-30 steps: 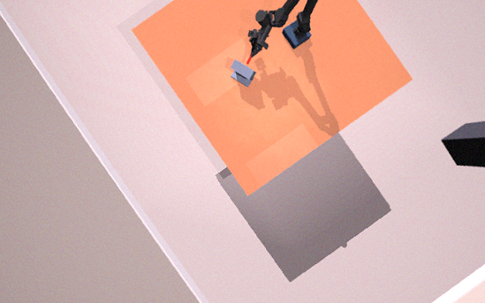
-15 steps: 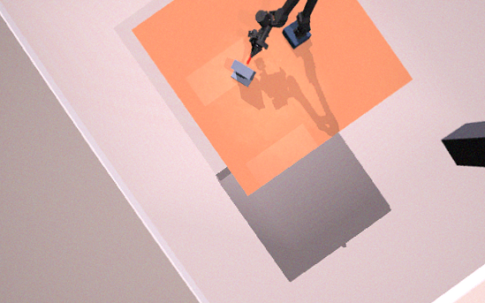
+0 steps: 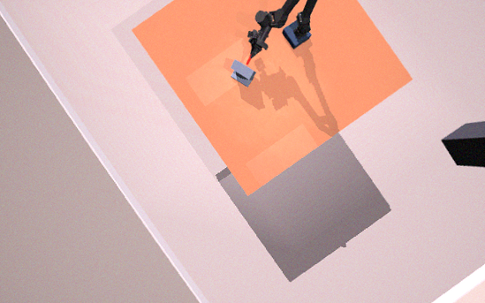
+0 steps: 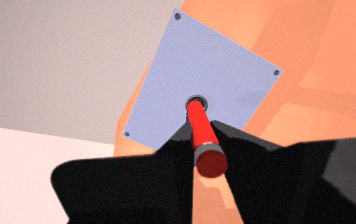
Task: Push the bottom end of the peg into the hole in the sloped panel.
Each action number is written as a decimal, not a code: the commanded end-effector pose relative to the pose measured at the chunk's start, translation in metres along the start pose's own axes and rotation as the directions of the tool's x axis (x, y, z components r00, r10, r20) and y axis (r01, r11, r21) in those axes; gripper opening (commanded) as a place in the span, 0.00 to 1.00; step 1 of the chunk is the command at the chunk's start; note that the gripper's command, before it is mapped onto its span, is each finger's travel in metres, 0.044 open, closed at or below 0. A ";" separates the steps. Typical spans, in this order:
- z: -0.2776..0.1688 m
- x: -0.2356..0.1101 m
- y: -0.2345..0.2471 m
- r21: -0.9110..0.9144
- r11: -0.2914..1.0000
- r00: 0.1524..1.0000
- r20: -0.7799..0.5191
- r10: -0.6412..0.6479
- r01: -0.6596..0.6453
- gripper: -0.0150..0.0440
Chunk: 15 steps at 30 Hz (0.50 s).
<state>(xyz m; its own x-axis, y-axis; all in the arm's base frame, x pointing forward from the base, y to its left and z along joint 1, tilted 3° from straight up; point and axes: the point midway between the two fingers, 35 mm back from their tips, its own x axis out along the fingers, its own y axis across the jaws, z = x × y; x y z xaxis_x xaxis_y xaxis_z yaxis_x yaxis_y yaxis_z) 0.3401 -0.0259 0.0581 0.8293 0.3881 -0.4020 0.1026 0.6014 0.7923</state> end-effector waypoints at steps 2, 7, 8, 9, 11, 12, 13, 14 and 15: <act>0.000 0.001 -0.002 0.005 1.000 1.000 0.000 -0.003 0.003 0.25; 0.000 0.003 -0.003 0.005 1.000 1.000 0.000 -0.003 0.003 0.25; 0.000 0.003 -0.003 0.005 1.000 1.000 0.000 -0.003 0.003 0.25; 0.000 0.004 -0.003 0.005 1.000 1.000 0.000 -0.003 0.003 0.25; 0.000 0.005 -0.003 0.005 1.000 1.000 0.000 -0.003 0.003 0.25; 0.000 0.005 -0.003 0.005 1.000 1.000 0.000 -0.003 0.003 0.25; 0.000 0.006 -0.002 0.005 1.000 1.000 0.000 -0.003 0.003 0.25; 0.000 0.006 -0.002 0.006 1.000 1.000 0.000 -0.003 0.003 0.25; 0.000 0.006 -0.002 0.006 1.000 1.000 0.000 -0.003 0.003 0.25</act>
<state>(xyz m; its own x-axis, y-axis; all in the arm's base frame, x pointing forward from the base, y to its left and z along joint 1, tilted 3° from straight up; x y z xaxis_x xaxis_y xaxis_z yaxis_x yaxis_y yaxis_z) 0.3432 -0.0252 0.0558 0.8300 0.3873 -0.4014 0.1025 0.6014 0.7923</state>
